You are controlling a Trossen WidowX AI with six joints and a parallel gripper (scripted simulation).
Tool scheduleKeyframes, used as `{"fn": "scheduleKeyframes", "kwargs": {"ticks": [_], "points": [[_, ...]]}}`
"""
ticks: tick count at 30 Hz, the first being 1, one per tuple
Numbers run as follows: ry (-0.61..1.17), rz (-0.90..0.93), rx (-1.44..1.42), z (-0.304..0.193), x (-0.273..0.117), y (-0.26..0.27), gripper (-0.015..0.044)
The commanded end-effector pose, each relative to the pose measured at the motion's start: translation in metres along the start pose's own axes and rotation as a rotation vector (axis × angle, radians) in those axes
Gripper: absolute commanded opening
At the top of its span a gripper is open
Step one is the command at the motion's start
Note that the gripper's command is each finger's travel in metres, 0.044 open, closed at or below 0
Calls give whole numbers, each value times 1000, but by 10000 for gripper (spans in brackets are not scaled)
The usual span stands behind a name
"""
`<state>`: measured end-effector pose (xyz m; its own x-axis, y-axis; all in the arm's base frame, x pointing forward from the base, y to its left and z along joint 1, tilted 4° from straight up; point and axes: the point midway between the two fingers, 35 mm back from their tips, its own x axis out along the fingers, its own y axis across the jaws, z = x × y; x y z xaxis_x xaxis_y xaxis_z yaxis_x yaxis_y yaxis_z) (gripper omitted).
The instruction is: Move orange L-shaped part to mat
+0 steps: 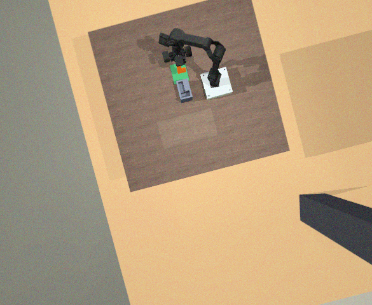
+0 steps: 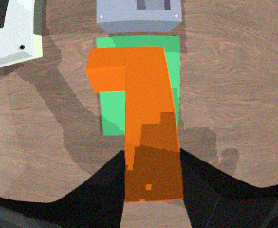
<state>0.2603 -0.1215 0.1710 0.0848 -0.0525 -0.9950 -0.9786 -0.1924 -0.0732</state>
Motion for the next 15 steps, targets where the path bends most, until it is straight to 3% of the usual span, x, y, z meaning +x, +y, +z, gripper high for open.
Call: {"fn": "scheduleKeyframes", "kwargs": {"ticks": [1, 15], "points": [[-7, 5, -4, 1, 7, 1, 0], [-7, 5, -4, 1, 29, 1, 0]]}}
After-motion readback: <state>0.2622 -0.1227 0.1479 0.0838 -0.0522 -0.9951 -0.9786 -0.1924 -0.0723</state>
